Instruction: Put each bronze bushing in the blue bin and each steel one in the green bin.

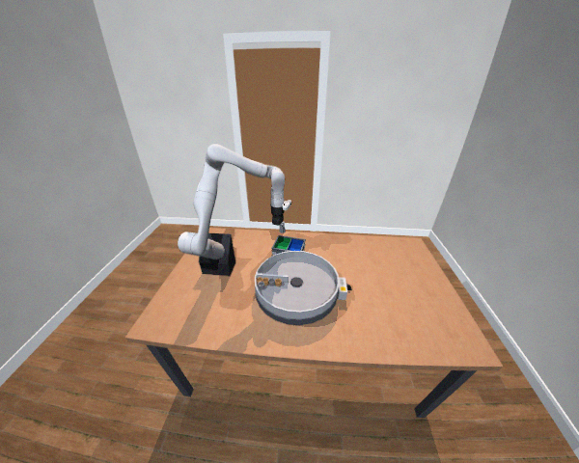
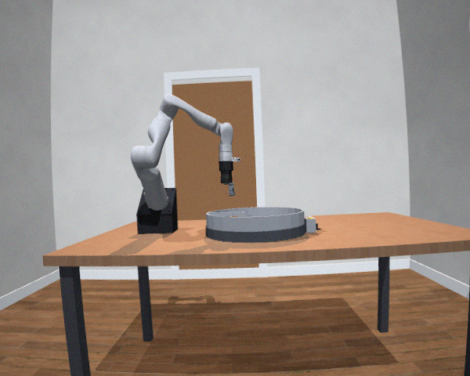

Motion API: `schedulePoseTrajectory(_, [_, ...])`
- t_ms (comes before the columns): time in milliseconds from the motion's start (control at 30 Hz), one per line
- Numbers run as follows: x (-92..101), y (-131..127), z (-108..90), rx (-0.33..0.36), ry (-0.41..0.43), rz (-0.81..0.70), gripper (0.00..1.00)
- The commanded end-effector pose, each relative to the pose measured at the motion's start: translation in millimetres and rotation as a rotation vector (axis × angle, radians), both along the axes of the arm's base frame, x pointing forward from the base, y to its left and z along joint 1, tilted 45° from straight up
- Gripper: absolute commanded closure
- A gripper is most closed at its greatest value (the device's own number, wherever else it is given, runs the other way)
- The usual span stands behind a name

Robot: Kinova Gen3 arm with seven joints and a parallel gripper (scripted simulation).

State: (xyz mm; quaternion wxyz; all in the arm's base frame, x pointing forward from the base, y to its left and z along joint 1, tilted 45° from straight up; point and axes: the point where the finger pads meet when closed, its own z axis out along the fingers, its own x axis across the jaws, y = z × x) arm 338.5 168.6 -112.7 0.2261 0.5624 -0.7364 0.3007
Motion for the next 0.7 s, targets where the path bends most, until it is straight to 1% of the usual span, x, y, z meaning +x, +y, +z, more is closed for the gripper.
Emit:
schedulePoseTrajectory(0, [7.1,5,-10.7,-0.012,0.004,0.017,1.00])
schedulePoseTrajectory(100, [7.1,5,-10.7,-0.012,0.004,0.017,1.00])
schedulePoseTrajectory(267, [12.5,43,-48.4,-0.012,0.004,0.017,1.00])
schedulePoseTrajectory(667, [12.5,43,-48.4,-0.012,0.004,0.017,1.00])
